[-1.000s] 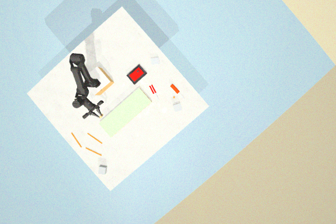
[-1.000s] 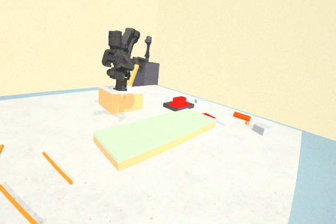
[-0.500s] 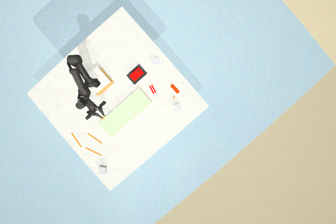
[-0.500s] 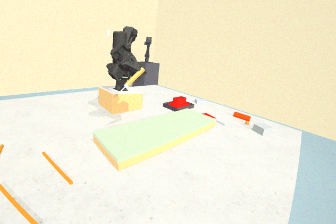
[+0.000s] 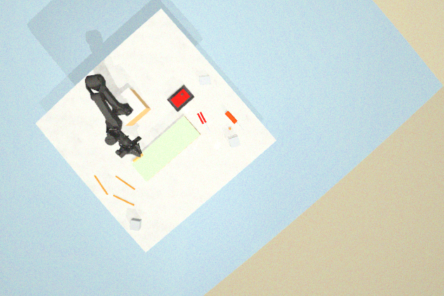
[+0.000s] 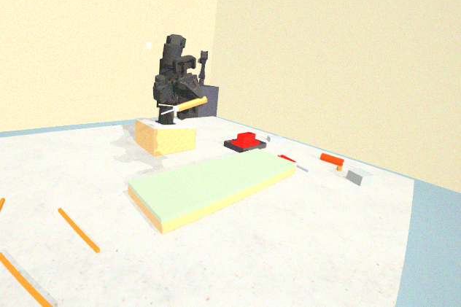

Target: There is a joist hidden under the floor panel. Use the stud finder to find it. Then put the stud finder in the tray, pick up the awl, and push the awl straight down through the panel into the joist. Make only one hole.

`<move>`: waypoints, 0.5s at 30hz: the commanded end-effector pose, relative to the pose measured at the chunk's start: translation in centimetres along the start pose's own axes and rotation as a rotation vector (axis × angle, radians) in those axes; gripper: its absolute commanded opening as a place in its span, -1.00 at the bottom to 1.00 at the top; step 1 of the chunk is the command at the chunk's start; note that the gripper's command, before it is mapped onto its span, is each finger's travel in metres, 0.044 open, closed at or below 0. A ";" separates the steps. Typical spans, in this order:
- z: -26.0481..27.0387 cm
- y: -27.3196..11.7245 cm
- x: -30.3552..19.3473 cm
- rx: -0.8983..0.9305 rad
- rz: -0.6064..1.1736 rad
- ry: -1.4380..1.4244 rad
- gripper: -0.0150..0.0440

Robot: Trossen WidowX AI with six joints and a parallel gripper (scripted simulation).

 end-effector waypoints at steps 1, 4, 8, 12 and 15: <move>0.5 0.6 -0.5 0.014 0.000 -0.164 -0.49; 0.4 0.9 -0.8 0.012 -0.001 -0.276 -0.49; 0.3 1.4 -1.3 0.009 -0.003 -0.425 -0.49; 0.1 1.9 -1.7 0.007 -0.004 -0.575 -0.49; 0.0 2.2 -2.1 0.005 -0.004 -0.687 -0.49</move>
Point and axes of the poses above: the point midway between the two fingers, 35 mm back from their tips, its own y axis out along the fingers, its own z axis across the jaws, x = y × z, the point moved 9 cm from there along -y, back along the fingers, and after that the axes turned 6 degrees about y, right-handed, at the moved point
